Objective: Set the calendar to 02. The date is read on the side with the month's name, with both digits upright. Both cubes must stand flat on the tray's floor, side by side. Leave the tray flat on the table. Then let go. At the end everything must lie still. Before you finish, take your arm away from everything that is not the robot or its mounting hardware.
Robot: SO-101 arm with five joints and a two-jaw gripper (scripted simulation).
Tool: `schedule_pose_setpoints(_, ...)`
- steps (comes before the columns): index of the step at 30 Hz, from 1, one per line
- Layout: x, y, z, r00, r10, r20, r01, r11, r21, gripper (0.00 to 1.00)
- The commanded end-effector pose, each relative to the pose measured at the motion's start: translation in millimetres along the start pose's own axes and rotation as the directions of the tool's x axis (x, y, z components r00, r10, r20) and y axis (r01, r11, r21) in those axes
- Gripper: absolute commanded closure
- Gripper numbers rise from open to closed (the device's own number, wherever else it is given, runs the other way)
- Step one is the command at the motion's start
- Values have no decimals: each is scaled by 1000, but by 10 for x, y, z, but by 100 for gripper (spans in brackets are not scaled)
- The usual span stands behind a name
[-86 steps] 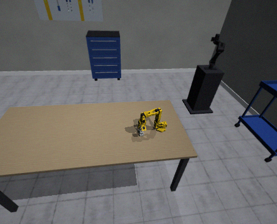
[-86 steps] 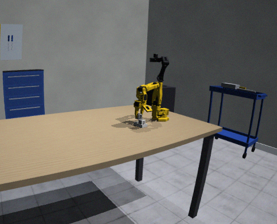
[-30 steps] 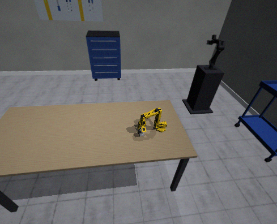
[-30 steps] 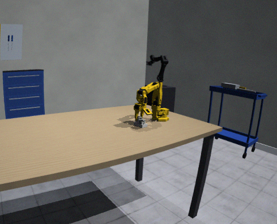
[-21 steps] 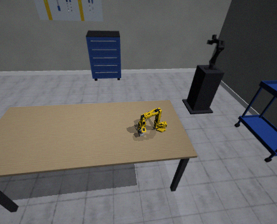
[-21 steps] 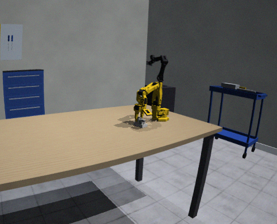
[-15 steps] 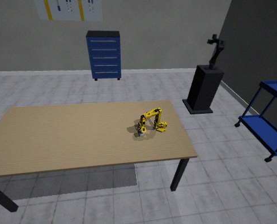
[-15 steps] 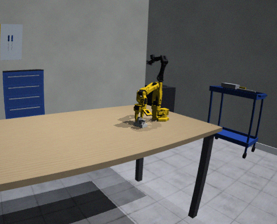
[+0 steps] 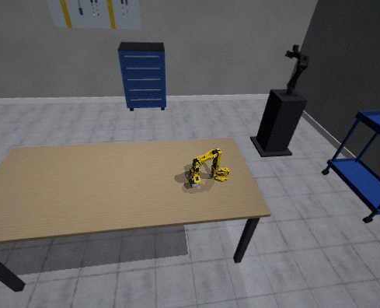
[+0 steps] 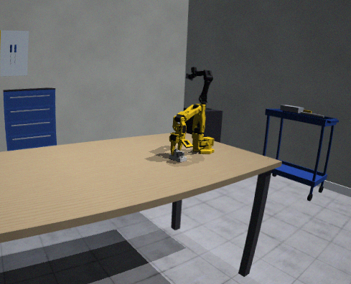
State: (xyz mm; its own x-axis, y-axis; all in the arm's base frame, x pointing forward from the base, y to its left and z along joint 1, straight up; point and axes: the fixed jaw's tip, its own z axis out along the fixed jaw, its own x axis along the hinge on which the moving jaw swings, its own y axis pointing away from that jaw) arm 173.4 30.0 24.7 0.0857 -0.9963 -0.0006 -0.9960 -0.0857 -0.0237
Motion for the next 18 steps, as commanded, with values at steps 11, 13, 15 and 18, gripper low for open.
schedule_pose_setpoints(11,-25,-24,-9,1000,-24,3,24,1000,20,100)
schedule_pose_setpoints(13,-25,-24,-9,1000,-24,3,24,1000,20,100)
schedule_pose_setpoints(15,-25,-24,-9,1000,-24,3,24,1000,20,100)
schedule_pose_setpoints(18,-25,-24,-9,1000,-24,3,24,1000,20,98)
